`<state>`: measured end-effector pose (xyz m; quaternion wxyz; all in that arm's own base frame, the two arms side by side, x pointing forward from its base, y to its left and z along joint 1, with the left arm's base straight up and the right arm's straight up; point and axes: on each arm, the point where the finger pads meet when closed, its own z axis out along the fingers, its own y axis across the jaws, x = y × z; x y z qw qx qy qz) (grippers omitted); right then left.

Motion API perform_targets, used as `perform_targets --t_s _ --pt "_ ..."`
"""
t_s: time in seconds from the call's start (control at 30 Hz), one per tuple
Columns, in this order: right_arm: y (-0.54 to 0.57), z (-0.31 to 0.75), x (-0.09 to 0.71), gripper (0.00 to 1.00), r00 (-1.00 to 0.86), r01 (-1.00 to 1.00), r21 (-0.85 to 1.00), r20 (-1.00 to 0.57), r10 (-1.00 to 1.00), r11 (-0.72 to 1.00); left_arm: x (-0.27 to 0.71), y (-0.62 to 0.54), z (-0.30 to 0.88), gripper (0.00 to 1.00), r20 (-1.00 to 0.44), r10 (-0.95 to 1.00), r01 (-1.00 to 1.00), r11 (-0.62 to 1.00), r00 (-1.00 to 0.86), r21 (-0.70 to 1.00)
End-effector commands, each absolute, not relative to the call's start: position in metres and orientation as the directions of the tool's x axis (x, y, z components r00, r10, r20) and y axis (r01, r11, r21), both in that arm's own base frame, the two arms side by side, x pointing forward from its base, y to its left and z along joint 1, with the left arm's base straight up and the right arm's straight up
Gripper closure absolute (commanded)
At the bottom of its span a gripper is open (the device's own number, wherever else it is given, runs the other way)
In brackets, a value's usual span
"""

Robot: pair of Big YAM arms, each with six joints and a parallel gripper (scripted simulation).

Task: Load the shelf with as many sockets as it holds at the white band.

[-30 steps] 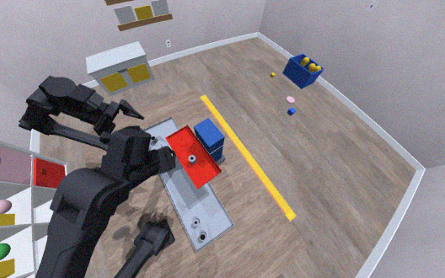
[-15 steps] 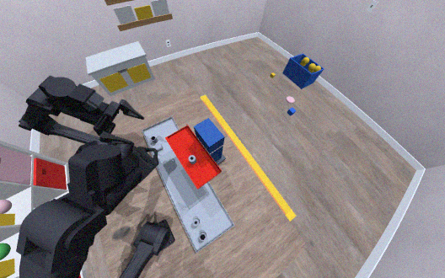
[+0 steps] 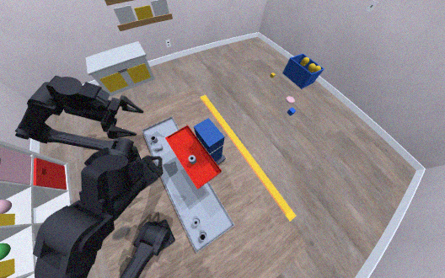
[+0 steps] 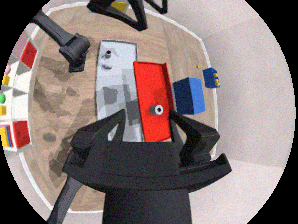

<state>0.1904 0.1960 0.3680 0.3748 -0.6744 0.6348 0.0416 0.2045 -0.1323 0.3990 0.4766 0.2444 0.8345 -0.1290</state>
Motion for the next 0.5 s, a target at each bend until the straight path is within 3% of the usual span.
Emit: perform_targets --t_s 0.0,0.47 --pt "0.175 0.377 0.19 0.35 0.024 -0.854 -0.419 -0.622 -0.782 0.307 0.21 -0.098 0.373 0.0 -0.821 0.251 0.427 0.904 -0.514 0.01" --pt "0.118 0.339 0.182 0.35 -0.333 -0.708 -0.287 -0.67 -0.664 0.645 0.196 -0.023 0.305 0.0 -0.704 0.092 0.116 0.993 -0.704 0.013"
